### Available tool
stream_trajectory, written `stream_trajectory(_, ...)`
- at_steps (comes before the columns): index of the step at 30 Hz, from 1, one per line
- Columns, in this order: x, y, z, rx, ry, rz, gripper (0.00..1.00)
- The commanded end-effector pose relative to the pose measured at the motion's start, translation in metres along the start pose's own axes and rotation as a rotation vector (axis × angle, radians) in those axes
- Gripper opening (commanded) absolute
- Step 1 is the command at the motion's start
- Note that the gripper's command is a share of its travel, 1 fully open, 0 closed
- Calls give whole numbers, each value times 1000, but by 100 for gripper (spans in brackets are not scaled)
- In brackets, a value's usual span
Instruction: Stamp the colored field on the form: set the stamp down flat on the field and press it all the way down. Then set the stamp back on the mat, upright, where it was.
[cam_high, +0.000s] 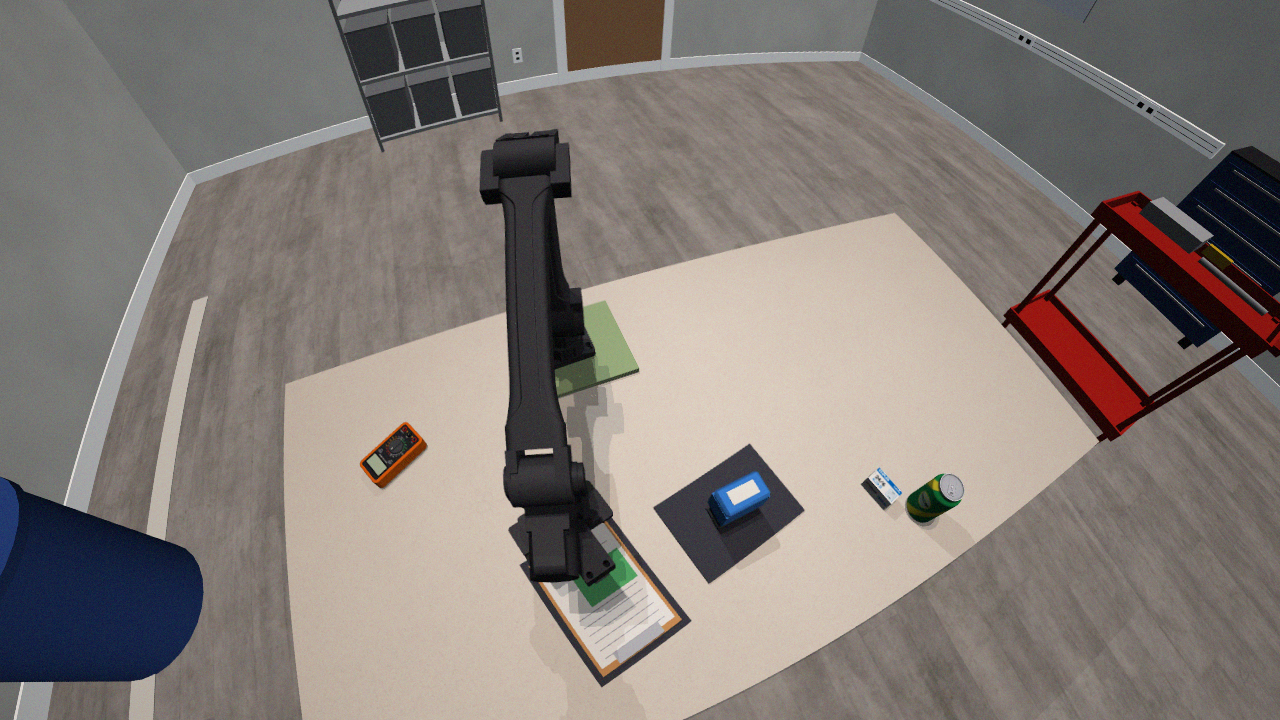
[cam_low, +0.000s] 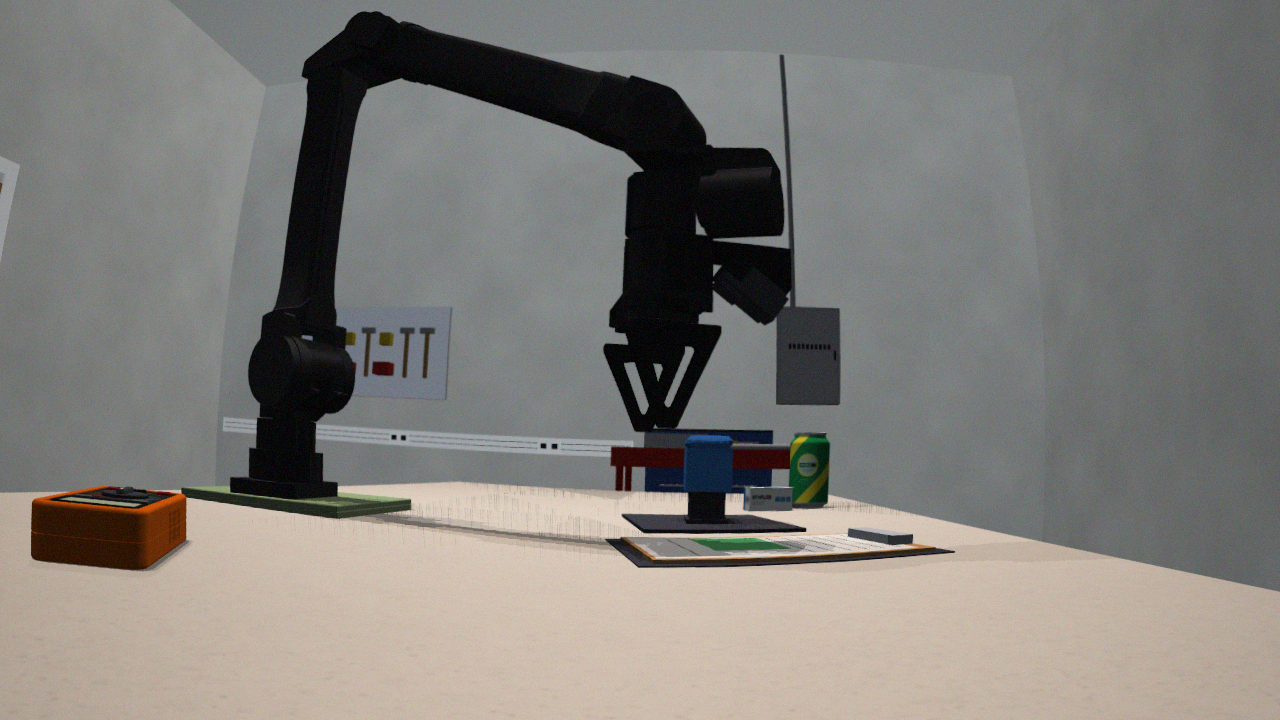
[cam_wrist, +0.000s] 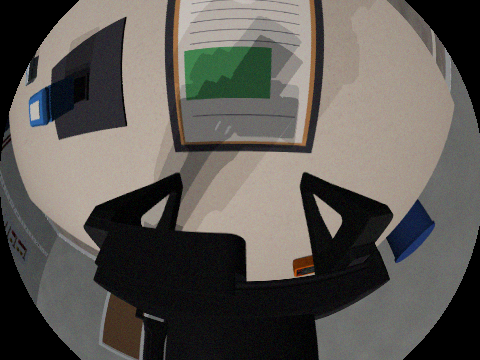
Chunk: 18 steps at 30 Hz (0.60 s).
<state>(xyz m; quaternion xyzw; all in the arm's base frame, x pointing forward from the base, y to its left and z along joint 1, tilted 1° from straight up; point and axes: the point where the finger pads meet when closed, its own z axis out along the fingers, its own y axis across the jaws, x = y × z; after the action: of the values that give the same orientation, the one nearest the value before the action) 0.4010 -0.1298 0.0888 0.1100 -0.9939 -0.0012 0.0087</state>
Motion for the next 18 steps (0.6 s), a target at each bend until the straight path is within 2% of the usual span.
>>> stream_trajectory(1,-22,-11,-25,34,-56,13,100)
stream_trajectory(2,-22,-11,-17,24,-39,13,100)
stream_trajectory(18,-22,-11,-20,27,-44,13,100)
